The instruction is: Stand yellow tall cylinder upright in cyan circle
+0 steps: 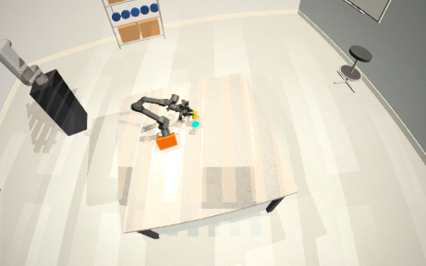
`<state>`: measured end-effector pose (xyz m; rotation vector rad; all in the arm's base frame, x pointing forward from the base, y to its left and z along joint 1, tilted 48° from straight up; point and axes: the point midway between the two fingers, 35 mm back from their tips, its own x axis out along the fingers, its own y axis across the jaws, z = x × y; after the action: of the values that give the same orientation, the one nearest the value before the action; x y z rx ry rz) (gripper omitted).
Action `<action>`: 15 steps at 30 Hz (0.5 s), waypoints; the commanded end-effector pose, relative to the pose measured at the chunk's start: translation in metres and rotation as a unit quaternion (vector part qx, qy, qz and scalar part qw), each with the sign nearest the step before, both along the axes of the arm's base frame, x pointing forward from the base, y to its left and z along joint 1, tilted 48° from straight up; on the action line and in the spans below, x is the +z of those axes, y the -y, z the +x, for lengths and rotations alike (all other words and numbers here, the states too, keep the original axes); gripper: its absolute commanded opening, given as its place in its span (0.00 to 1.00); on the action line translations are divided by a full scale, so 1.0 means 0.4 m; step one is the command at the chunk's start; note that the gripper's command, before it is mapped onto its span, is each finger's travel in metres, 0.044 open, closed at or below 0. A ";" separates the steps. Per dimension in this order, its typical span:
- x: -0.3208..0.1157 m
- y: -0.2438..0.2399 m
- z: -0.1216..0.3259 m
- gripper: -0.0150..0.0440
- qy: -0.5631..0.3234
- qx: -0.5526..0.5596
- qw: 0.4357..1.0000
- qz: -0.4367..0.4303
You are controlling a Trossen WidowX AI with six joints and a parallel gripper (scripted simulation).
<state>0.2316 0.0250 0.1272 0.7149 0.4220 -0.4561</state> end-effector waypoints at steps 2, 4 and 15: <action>0.002 0.002 -0.004 0.43 0.018 -0.010 1.000 0.008; 0.004 0.002 -0.005 0.43 0.025 -0.013 1.000 0.011; 0.014 0.002 -0.010 0.43 0.062 -0.028 0.997 0.030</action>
<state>0.2287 0.0253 0.1330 0.7926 0.3223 -0.4486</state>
